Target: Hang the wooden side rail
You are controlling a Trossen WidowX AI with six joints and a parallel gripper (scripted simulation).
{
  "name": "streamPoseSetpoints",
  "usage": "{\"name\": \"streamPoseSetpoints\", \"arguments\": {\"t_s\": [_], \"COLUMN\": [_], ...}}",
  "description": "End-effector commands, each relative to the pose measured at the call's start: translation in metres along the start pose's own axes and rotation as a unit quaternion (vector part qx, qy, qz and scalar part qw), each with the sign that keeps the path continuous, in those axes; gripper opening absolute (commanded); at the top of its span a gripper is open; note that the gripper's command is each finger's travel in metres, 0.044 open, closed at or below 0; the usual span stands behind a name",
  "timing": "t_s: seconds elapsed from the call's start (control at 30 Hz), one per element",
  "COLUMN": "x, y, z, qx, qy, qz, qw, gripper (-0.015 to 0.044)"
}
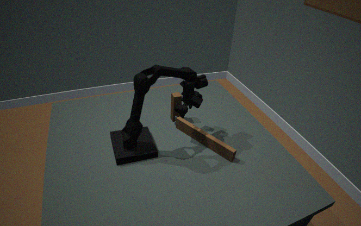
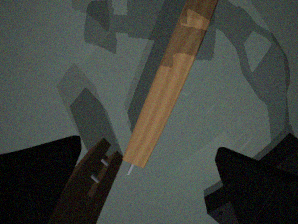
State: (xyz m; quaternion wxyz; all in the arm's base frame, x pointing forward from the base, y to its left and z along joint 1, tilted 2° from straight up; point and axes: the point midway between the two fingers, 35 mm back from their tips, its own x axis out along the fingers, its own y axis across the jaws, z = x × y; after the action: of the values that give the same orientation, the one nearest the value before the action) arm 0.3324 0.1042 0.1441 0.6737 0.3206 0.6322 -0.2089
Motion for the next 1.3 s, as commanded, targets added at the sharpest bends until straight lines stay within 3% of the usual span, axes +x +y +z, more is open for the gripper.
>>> {"name": "streamPoseSetpoints", "arguments": {"t_s": [0.0, 0.27, 0.43, 1.27], "x": [-0.003, -0.003, 0.029, 0.070], "y": [0.003, 0.004, 0.000, -0.004], "z": [0.005, 0.008, 0.009, 0.013], "qx": [0.096, 0.138, 0.138, 0.138], "qy": [-0.025, -0.038, -0.038, -0.038], "qz": [-0.039, -0.055, -0.055, -0.055], "qw": [0.994, 0.988, 0.988, 0.988], "gripper": [0.0440, 0.0440, 0.0440, 0.0440]}}
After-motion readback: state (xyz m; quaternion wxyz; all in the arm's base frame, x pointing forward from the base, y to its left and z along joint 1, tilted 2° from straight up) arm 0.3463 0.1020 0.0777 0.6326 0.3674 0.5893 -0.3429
